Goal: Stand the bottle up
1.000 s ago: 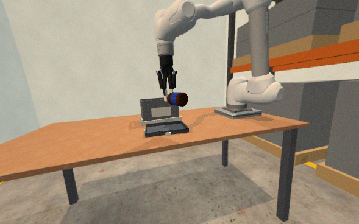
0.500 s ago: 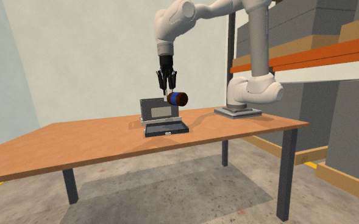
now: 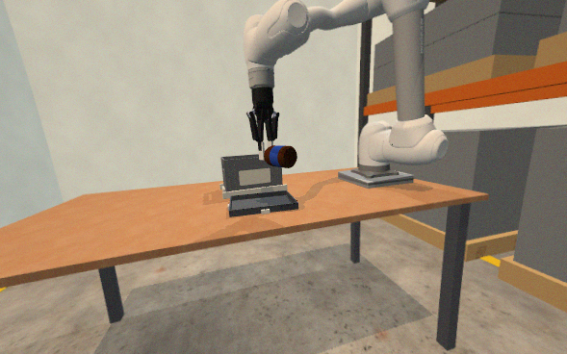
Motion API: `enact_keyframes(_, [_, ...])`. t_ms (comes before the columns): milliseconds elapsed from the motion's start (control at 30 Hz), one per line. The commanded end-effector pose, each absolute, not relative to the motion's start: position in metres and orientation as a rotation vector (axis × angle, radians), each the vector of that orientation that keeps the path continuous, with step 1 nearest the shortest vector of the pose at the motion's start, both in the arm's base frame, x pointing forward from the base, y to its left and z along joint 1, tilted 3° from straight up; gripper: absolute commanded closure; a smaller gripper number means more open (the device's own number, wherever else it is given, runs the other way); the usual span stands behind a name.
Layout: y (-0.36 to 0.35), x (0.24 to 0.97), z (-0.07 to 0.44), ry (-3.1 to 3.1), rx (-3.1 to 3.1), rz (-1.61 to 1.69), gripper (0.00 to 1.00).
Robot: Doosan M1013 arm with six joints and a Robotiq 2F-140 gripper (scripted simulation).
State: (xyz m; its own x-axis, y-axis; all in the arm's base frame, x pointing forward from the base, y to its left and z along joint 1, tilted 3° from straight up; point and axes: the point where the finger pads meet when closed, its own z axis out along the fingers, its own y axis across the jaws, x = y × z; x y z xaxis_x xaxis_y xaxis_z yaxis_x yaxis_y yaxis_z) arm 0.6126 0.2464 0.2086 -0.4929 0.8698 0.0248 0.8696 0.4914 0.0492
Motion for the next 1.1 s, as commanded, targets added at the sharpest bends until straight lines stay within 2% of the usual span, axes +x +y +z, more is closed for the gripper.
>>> enact_keyframes(0, [0.2464,0.6126,0.2087,2.711,1.579,0.087,0.90])
enact_keyframes(1067, [0.2464,0.6126,0.2087,2.886,1.212,0.085,0.90])
